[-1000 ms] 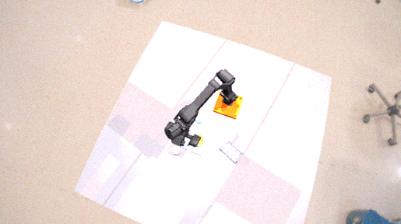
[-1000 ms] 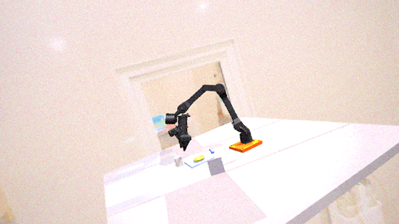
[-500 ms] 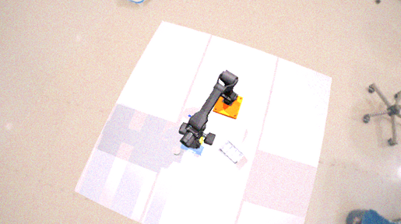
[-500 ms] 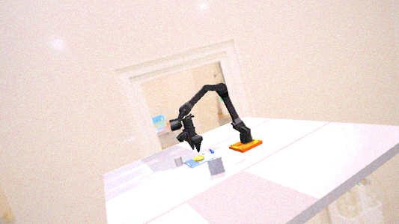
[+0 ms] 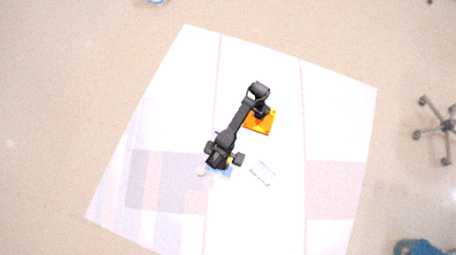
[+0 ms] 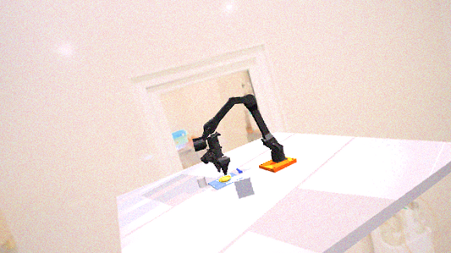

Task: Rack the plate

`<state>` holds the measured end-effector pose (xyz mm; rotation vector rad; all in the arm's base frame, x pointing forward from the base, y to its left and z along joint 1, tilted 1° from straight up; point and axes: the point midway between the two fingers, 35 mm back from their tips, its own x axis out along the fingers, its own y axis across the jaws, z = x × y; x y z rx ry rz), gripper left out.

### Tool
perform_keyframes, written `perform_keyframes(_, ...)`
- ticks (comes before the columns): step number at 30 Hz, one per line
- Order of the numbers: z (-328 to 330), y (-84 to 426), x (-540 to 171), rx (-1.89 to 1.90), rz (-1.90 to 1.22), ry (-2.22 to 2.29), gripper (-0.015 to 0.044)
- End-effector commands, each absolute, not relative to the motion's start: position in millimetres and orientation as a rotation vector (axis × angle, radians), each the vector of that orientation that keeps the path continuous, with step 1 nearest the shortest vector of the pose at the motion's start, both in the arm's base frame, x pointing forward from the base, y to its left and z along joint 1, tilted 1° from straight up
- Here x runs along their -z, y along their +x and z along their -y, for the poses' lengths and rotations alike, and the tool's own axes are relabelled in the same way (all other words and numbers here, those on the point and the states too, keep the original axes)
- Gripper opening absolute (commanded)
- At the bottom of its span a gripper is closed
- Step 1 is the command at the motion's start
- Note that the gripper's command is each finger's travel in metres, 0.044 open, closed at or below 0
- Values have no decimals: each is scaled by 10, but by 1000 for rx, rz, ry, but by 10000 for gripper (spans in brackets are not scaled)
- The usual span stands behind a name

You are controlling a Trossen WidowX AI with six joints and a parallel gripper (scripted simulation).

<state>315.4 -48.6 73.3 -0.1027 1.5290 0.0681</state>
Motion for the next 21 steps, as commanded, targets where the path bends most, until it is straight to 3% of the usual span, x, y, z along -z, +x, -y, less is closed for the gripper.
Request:
perform_keyframes(1, 490, 3145, -631, -63, -1540, -101, 400)
perform_keyframes(21, 487, 3134, -335, -63, -1540, -101, 400)
